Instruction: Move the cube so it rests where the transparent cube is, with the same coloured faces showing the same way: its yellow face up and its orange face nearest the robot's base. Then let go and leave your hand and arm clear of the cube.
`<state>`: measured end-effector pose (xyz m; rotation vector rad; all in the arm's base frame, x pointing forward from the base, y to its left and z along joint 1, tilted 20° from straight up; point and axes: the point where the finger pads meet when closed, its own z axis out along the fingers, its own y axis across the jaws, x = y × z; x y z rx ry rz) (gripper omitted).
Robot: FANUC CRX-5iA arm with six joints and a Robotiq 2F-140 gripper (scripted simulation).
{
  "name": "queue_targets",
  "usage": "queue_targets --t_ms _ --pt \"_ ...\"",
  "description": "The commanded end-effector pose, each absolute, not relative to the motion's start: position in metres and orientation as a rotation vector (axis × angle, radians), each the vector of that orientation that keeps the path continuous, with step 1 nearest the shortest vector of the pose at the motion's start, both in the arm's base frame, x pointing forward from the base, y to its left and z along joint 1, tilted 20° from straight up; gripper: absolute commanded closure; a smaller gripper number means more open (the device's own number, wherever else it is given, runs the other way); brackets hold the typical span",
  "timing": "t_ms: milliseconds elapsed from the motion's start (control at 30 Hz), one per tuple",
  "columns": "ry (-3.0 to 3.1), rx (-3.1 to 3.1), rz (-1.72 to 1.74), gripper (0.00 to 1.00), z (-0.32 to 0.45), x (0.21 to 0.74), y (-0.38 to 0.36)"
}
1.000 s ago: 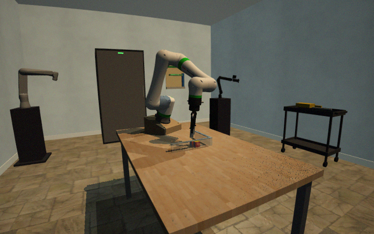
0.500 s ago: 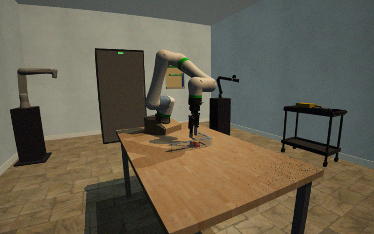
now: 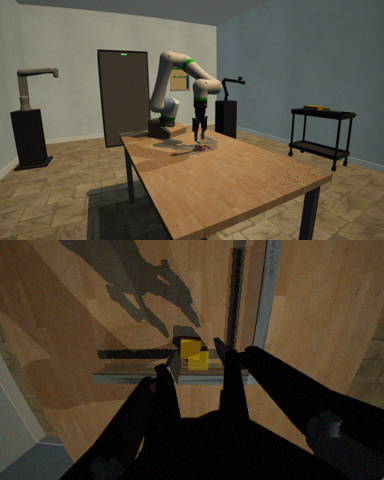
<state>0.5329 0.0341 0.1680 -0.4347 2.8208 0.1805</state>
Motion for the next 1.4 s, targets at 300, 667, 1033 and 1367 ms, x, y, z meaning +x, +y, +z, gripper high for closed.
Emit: queue_targets --t_ms 300,667,1033,1367 --pt "2.837 -0.189 0.221 0.59 0.170 0.538 0.035" --pt "2.838 -0.029 0.249 0.59 0.171 0.542 0.036" --pt "2.835 0.062 0.265 0.59 0.171 0.544 0.037" --pt "2.832 0.112 0.274 0.59 0.172 0.545 0.037"
